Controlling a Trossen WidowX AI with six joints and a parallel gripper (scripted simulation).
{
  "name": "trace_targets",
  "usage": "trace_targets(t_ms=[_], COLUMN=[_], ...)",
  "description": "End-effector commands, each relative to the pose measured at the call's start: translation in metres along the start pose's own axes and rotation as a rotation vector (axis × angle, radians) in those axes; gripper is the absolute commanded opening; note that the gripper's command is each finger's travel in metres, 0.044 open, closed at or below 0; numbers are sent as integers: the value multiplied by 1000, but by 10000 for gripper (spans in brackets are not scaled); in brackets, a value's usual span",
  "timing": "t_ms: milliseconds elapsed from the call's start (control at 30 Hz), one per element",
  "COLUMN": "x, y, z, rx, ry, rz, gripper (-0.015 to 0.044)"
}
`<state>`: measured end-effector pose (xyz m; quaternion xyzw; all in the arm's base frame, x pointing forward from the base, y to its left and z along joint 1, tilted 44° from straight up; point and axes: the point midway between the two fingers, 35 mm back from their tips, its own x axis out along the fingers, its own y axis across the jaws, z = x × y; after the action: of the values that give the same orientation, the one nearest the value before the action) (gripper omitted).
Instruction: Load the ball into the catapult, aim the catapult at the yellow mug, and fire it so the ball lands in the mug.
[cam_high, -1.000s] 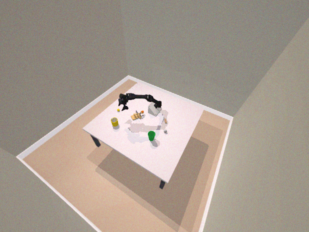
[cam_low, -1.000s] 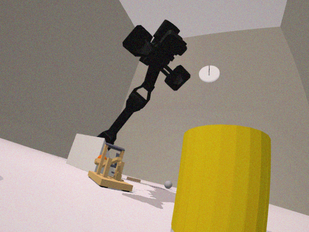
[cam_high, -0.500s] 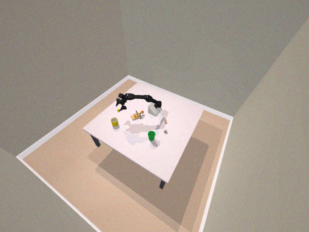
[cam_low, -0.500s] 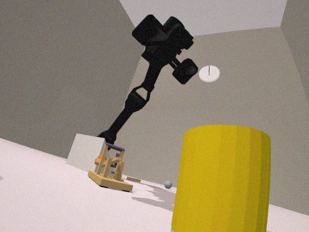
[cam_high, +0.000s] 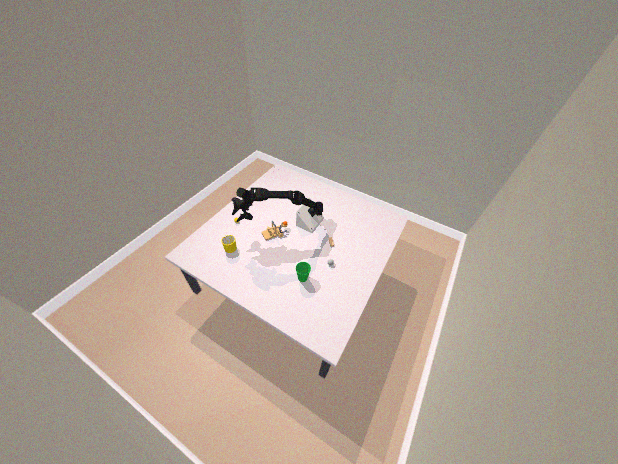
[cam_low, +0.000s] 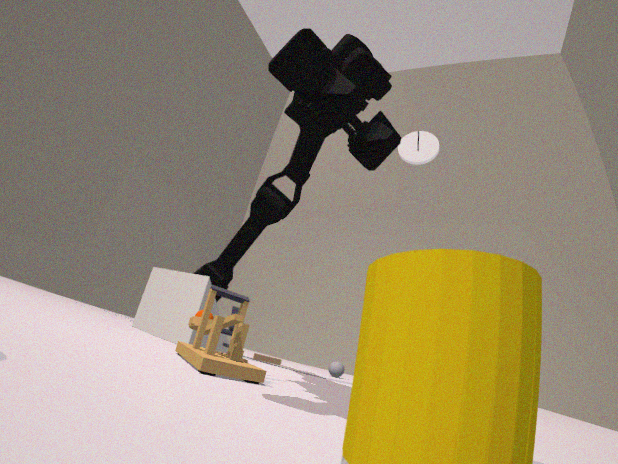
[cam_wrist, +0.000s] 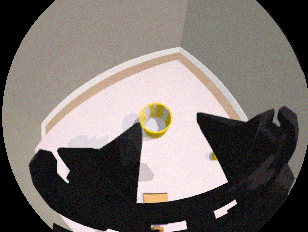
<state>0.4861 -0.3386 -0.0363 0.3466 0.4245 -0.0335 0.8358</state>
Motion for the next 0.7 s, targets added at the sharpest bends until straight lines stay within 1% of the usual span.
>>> trace_targets(t_ms=[0,267,533,667], x=[-2,-2,-2,-1], y=[-1,-1,-1,11], z=[3,3,3,-8], rx=[0,0,-3,-74], ry=[-10,-10,-8,38], rz=[-4,-4,-6,-30], gripper=[204,0,0,0])
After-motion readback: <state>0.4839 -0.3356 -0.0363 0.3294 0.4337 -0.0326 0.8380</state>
